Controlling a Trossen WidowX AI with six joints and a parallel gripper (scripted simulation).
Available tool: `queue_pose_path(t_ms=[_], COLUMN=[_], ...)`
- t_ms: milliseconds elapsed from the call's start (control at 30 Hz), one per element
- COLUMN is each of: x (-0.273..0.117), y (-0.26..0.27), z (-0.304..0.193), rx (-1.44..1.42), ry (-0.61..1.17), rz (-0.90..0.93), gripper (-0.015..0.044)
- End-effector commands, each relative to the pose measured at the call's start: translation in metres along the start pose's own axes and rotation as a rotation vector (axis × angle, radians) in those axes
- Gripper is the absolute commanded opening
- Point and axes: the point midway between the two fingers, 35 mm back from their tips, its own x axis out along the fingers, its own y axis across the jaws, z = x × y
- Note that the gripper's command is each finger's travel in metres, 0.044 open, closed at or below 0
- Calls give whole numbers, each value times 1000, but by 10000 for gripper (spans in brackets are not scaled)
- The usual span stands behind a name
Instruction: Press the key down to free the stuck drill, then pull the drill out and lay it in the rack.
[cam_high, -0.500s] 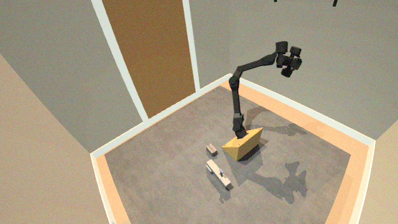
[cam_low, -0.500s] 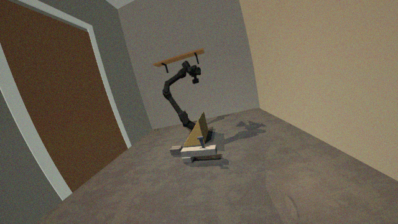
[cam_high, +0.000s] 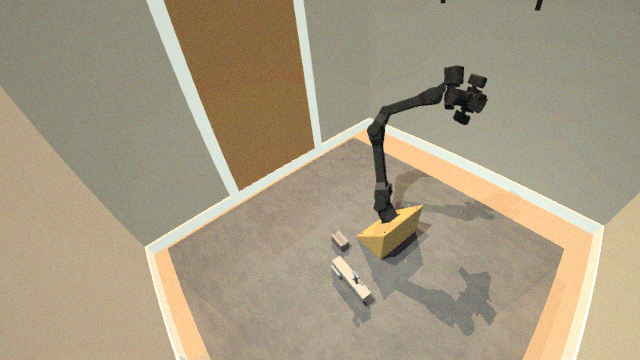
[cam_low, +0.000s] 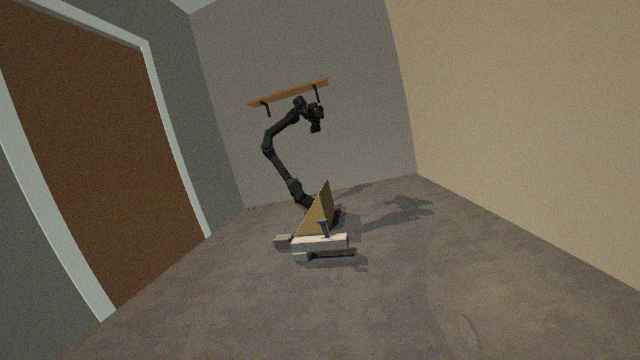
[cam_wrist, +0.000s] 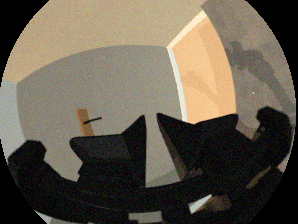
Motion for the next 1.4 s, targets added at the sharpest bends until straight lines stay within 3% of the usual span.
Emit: queue_pose_path(t_ms=[0,400,800,1100,1367], x=[-18,-94,-211,-323,-415], y=[2,-12,-65,-158,-262], z=[32,145,252,310,320], rx=[41,104,347,553,764], ry=[-75,-424,-757,-1042,-1173], rz=[24,52,51,-92,-296], gripper=[0,0,0,0,0])
